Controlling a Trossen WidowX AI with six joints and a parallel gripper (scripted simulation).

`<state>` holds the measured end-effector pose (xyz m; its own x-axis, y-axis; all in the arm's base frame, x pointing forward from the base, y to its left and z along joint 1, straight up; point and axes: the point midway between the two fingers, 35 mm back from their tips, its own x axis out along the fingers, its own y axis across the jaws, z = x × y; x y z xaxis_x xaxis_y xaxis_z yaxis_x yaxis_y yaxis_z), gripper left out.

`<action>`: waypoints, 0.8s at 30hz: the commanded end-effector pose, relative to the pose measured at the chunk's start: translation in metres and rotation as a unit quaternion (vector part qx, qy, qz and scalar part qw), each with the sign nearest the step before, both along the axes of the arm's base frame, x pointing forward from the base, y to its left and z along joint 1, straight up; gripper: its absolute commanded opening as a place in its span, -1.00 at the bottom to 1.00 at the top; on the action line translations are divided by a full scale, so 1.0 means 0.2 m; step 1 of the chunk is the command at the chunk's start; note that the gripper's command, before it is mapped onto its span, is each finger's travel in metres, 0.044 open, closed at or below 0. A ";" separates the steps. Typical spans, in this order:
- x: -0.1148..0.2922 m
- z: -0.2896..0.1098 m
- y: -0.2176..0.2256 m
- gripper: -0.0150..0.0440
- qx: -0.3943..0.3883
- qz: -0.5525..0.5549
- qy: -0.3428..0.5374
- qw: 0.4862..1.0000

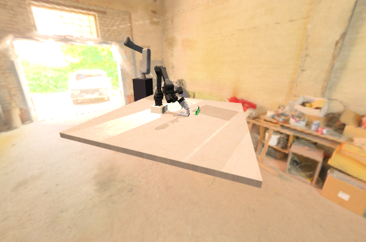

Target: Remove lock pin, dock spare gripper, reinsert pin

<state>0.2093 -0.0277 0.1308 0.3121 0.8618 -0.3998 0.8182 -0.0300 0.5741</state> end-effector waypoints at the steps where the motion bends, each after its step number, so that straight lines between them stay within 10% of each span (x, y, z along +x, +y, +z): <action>1: 0.00 0.05 0.01 1.00 -0.010 -0.009 -0.004 1.000; 24: -0.01 0.22 0.04 1.00 -0.046 -0.047 -0.008 0.998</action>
<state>0.2073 -0.0201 0.1658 0.3800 0.8014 -0.4618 0.8116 -0.0494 0.5821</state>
